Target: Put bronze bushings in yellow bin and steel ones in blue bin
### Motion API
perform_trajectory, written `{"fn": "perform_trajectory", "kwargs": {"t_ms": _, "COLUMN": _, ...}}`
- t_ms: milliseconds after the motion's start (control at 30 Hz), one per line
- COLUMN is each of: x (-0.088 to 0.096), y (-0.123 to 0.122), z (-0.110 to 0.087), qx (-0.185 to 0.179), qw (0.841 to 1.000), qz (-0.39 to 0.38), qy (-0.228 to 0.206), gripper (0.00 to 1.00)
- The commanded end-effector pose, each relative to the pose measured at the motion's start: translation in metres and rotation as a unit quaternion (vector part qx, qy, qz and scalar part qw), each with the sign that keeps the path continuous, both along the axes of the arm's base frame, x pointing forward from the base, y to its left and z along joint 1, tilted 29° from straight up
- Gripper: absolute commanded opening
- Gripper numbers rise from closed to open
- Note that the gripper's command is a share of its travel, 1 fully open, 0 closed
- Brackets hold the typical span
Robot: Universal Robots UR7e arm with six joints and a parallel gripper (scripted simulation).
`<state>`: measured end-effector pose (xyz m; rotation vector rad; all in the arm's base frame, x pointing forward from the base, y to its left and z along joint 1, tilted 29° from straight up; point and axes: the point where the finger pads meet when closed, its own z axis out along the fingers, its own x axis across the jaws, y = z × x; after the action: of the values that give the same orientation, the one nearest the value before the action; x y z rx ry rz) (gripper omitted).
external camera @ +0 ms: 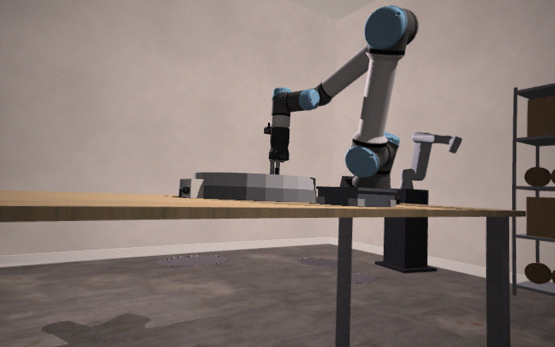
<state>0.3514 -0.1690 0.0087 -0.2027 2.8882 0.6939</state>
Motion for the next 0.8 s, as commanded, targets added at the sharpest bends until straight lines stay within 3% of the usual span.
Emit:
{"fn": "perform_trajectory", "kwargs": {"t_ms": 0, "x": 0.0007, "y": 0.0054, "z": -0.0083, "qx": 0.002, "qw": 1.0, "qz": 0.0, "qy": 0.001, "gripper": 0.45}}
{"fn": "perform_trajectory", "kwargs": {"t_ms": 767, "x": 0.0016, "y": 0.0101, "z": -0.0161, "qx": 0.003, "qw": 1.0, "qz": 0.0, "qy": 0.001, "gripper": 0.45}}
